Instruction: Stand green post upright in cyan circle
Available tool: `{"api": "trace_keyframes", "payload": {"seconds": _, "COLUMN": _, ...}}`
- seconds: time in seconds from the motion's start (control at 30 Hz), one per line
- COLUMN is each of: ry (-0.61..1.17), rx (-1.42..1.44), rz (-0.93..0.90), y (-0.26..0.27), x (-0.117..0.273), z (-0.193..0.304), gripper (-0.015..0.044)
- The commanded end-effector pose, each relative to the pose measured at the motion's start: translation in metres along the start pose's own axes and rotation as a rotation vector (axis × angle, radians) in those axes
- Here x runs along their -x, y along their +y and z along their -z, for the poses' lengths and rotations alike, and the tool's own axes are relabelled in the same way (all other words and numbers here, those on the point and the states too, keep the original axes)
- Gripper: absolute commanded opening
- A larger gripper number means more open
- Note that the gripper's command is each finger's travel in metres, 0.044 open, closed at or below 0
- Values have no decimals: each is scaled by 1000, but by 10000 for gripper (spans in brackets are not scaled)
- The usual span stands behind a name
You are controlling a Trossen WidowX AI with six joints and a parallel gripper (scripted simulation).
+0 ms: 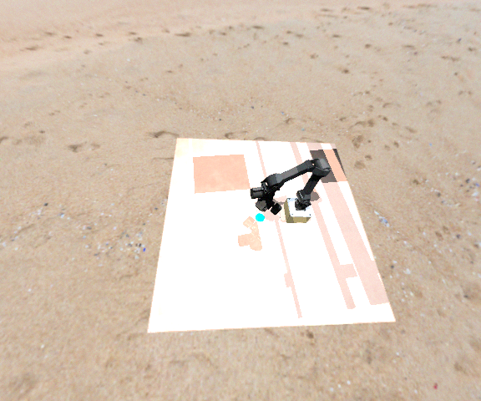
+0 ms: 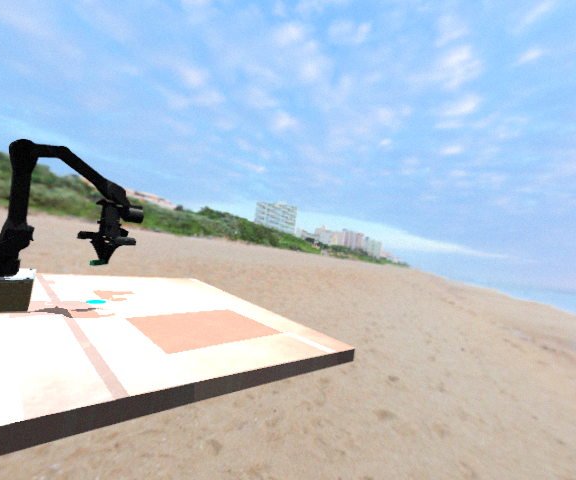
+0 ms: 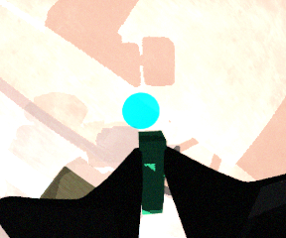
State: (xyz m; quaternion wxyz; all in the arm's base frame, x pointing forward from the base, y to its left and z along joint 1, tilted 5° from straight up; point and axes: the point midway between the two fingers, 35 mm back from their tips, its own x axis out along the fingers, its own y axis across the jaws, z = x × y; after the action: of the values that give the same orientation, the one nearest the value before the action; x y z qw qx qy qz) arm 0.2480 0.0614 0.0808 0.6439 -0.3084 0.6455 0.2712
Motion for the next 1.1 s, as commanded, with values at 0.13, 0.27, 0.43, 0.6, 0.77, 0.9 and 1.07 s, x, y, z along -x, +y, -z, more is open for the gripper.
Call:
{"api": "trace_keyframes", "payload": {"seconds": 0.13, "ry": -46, "rx": -15, "rz": -31, "y": -1, "x": -8, "z": -1, "gripper": 22}}
{"api": "trace_keyframes", "payload": {"seconds": 0.27, "ry": -73, "rx": -26, "rz": -45, "y": -1, "x": -12, "z": -2, "gripper": 22}}
{"api": "trace_keyframes", "payload": {"seconds": 0.43, "ry": -108, "rx": -38, "rz": -62, "y": -2, "x": -16, "z": -4, "gripper": 22}}
{"api": "trace_keyframes", "payload": {"seconds": 0.6, "ry": -143, "rx": -51, "rz": -78, "y": -3, "x": -20, "z": -5, "gripper": 22}}
{"api": "trace_keyframes", "payload": {"seconds": 0.77, "ry": -179, "rx": -62, "rz": -93, "y": -4, "x": -23, "z": -6, "gripper": 22}}
{"api": "trace_keyframes", "payload": {"seconds": 0.9, "ry": -207, "rx": -71, "rz": -104, "y": -5, "x": -26, "z": -7, "gripper": 22}}
{"api": "trace_keyframes", "payload": {"seconds": 1.07, "ry": -243, "rx": -81, "rz": -117, "y": -7, "x": -29, "z": -8, "gripper": 22}}
